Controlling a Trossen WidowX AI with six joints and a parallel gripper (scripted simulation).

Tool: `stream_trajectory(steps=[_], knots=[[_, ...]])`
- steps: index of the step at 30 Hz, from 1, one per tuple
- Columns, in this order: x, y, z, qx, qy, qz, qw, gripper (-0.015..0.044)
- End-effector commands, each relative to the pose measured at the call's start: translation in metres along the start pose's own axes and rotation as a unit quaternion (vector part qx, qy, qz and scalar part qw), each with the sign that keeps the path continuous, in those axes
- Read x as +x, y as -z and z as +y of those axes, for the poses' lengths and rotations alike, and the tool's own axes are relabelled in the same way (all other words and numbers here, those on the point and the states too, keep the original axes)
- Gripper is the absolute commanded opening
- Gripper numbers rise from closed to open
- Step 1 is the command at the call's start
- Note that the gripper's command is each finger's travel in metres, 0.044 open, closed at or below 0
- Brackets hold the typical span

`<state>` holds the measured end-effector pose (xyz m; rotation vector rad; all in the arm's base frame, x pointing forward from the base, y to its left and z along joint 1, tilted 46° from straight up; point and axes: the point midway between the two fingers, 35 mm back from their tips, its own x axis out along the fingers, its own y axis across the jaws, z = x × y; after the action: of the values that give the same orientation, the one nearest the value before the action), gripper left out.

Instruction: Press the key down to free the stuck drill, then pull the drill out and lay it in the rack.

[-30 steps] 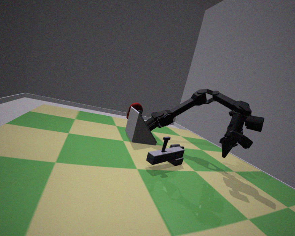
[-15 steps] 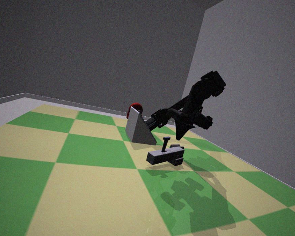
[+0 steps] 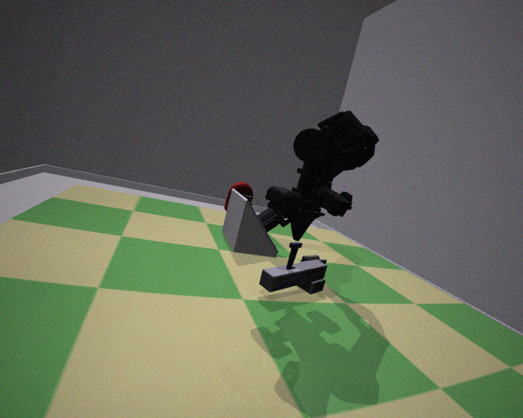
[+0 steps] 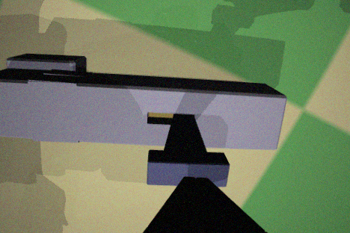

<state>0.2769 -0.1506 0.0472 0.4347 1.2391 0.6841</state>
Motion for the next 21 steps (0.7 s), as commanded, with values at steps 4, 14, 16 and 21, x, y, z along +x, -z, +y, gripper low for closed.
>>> stream_trajectory(steps=[4,14,16,21], knots=[[0.0090,-0.0026,0.0027,-0.002,-0.002,-0.002,1.000,0.0000],[0.0124,-0.0010,0.0016,-0.002,-0.002,-0.002,1.000,0.0000],[0.0131,-0.0009,0.0017,-0.002,-0.002,-0.002,1.000,0.0000],[0.0147,-0.0008,0.0019,-0.002,-0.002,-0.002,1.000,0.0000]])
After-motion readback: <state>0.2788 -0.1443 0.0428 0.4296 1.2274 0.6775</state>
